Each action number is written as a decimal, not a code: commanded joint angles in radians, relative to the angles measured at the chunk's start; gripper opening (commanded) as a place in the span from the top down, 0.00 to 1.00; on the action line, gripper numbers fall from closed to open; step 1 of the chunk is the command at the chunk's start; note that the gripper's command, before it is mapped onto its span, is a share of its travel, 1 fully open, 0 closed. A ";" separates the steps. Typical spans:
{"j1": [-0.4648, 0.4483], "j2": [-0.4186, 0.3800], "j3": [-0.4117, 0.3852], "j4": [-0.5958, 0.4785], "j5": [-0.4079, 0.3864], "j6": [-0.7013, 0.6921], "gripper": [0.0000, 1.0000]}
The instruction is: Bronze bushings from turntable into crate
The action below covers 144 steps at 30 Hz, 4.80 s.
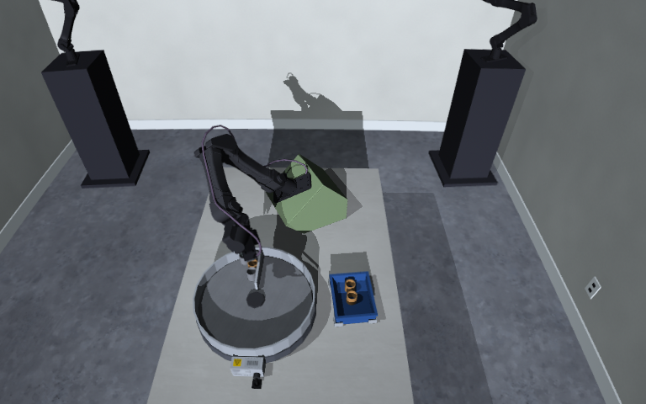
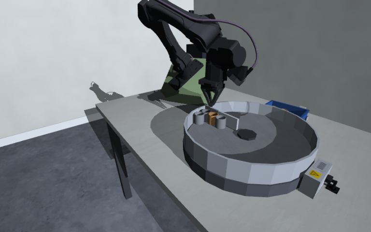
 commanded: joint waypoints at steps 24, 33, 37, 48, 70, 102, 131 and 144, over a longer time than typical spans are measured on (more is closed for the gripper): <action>0.017 -0.037 -0.001 0.037 -0.024 -0.034 0.85; -0.001 -0.034 -0.020 0.044 -0.025 -0.042 0.85; -0.045 0.001 -0.058 0.117 -0.038 -0.084 0.85; -0.038 -0.023 -0.031 0.149 -0.045 -0.104 0.85; -0.039 -0.022 -0.031 0.150 -0.045 -0.100 0.85; -0.034 -0.005 -0.023 0.148 -0.038 -0.087 0.85; -0.030 -0.004 -0.008 0.113 -0.034 -0.082 0.85; -0.030 -0.004 -0.008 0.114 -0.034 -0.082 0.85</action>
